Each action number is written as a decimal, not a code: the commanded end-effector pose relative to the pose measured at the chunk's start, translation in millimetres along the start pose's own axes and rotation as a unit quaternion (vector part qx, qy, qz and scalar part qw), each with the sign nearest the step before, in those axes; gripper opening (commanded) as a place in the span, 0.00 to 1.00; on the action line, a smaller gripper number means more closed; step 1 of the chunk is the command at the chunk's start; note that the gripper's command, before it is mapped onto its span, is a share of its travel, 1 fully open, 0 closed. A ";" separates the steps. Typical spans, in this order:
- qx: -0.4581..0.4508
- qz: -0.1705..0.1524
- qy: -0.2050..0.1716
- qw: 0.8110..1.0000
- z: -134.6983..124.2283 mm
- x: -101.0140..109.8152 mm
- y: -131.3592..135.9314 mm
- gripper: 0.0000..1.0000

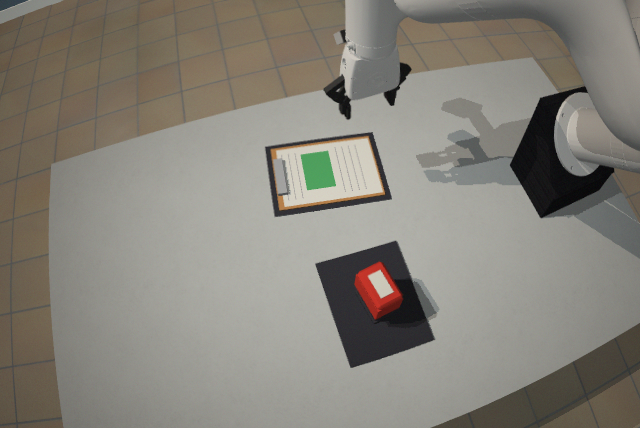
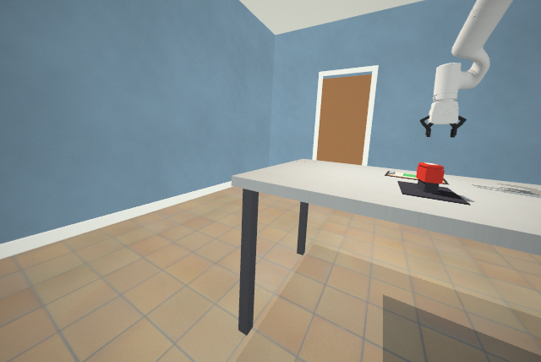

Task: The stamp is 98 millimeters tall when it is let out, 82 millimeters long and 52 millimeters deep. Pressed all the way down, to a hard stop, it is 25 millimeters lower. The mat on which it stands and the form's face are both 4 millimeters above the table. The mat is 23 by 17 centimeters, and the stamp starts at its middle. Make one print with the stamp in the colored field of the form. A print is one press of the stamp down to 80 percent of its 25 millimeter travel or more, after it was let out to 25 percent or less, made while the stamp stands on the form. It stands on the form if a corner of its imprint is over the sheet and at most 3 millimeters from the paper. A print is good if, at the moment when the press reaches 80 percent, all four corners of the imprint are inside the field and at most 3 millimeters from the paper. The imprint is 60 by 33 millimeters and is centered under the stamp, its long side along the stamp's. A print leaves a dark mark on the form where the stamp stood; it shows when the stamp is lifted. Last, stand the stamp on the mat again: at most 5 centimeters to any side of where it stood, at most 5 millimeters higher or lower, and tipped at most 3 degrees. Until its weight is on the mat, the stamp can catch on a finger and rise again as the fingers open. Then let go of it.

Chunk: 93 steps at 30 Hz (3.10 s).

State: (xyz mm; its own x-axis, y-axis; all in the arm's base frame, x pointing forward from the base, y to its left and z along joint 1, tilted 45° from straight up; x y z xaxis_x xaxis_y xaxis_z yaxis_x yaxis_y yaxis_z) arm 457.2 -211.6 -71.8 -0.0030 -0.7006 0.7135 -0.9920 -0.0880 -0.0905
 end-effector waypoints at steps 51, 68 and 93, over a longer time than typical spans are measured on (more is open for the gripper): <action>0.041 0.017 -0.001 0.999 -277.9 -43.8 -137.1 0.97; 0.041 0.017 -0.001 0.999 -278.0 -83.9 -138.5 0.97; 0.041 0.017 -0.001 0.999 -278.2 -143.6 -140.5 0.97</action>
State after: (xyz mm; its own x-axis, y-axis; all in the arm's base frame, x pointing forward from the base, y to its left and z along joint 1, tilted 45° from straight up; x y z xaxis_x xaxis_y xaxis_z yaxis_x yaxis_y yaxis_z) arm 561.2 98.5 31.7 -0.0352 -0.7053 0.7081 -0.9779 -0.1219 -0.1701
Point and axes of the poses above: the point where the finger pads meet when closed, its own x axis back along the fingers, its own y axis across the jaws, z = x × y, the point moved 4 cm from there along x, back along the fingers, and after that the axes turned 7 degrees about x, right-handed, at the moved point
